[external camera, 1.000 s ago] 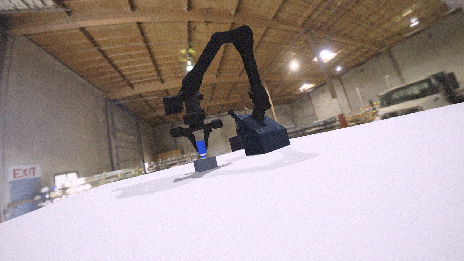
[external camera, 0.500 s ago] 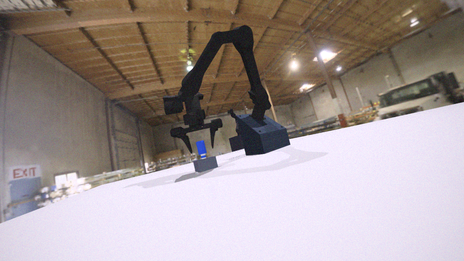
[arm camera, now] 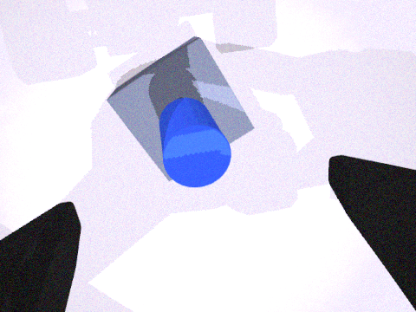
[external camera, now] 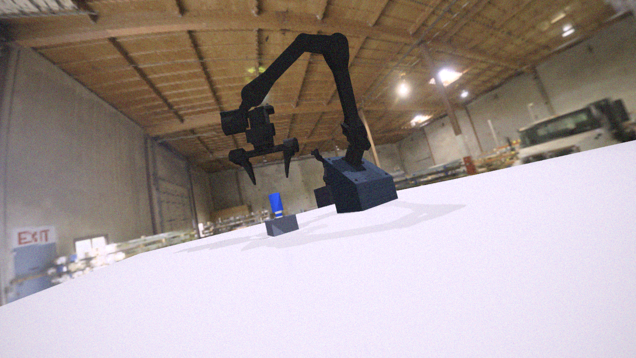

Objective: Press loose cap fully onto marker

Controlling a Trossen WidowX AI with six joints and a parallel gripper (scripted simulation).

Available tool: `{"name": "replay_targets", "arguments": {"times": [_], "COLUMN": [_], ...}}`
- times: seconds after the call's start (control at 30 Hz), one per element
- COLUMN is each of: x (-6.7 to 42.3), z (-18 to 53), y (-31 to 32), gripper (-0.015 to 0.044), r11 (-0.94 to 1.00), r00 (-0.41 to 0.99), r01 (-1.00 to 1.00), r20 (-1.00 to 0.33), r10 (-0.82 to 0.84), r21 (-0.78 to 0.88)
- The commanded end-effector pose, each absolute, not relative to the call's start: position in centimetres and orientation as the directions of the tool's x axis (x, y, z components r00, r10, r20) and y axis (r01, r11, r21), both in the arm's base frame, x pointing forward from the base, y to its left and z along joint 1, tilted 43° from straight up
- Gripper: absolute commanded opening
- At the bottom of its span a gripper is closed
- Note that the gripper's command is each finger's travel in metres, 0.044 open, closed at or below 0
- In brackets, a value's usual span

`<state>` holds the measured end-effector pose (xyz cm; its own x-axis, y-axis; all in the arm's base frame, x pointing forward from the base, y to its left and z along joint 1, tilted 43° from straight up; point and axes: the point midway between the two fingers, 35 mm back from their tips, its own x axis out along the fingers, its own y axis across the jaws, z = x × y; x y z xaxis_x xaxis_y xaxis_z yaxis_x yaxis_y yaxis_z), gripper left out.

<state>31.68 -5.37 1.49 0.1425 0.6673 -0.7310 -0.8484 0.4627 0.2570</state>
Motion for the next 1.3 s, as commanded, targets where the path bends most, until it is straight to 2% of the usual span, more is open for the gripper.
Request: {"name": "replay_targets", "arguments": {"times": [0.0,0.17,0.33,0.47,1.27], "x": [31.5,31.6,31.7,31.7,31.9], "z": [1.7,1.3,1.0,1.0,0.2], "y": [-5.6,-5.4,-5.3,-5.2,-4.5], "gripper": [0.0361,0.0230,0.0099,0.0000,0.0000], "r11": [0.533,0.714,0.732,0.722,0.722], "r00": [0.137,0.138,0.139,0.140,0.140], "r01": [-0.775,-0.400,0.049,0.112,0.111], "r20": [-0.733,-0.732,-0.731,-0.731,-0.730], "r10": [0.666,0.667,0.668,0.668,0.669], "r21": [0.339,0.575,0.679,0.682,0.683]}}
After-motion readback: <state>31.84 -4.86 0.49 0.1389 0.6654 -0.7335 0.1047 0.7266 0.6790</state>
